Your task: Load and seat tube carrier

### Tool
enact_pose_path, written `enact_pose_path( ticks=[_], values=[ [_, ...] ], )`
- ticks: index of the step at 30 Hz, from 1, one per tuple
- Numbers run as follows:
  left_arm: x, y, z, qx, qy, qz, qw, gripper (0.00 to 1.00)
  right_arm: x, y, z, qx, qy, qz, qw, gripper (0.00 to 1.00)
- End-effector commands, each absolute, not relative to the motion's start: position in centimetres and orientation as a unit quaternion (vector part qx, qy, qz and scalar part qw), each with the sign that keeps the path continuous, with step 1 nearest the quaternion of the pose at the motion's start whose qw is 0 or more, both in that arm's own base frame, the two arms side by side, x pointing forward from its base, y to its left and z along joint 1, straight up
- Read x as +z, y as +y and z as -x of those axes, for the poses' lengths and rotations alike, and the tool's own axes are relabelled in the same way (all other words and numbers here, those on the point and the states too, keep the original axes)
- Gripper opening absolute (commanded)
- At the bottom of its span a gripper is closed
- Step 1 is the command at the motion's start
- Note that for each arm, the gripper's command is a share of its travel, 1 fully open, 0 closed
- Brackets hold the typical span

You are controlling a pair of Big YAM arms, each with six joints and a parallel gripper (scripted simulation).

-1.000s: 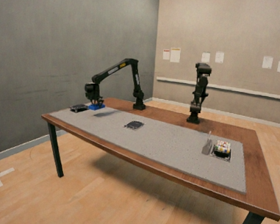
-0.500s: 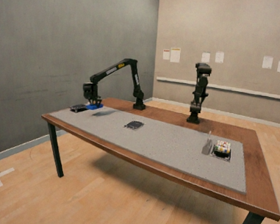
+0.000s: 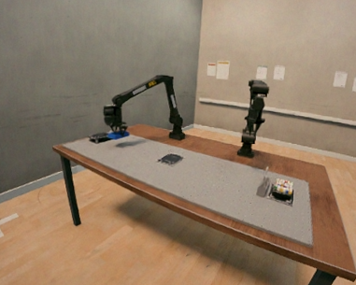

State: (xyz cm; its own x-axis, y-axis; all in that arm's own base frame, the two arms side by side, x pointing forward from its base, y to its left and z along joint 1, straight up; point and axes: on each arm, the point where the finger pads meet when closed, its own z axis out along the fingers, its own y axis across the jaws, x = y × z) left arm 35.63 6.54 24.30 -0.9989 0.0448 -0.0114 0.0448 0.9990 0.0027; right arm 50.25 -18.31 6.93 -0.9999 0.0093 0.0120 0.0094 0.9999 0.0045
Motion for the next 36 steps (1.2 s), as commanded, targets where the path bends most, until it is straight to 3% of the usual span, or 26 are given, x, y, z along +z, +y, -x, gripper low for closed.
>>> enact_pose_path(
  ticks=[1, 36],
  values=[
    [24.1, 6.0, -35.3, 0.0, 1.0, -0.025, 0.0, 0.24, 8.8, -19.9, -52.3, 0.006, -1.0, -0.001, -0.016, 0.0],
    [24.1, 6.0, -35.3, 0.0, 1.0, -0.025, 0.0, 0.24, 9.9, -25.2, -52.7, 0.012, -1.0, -0.001, -0.024, 0.0]
  ],
)
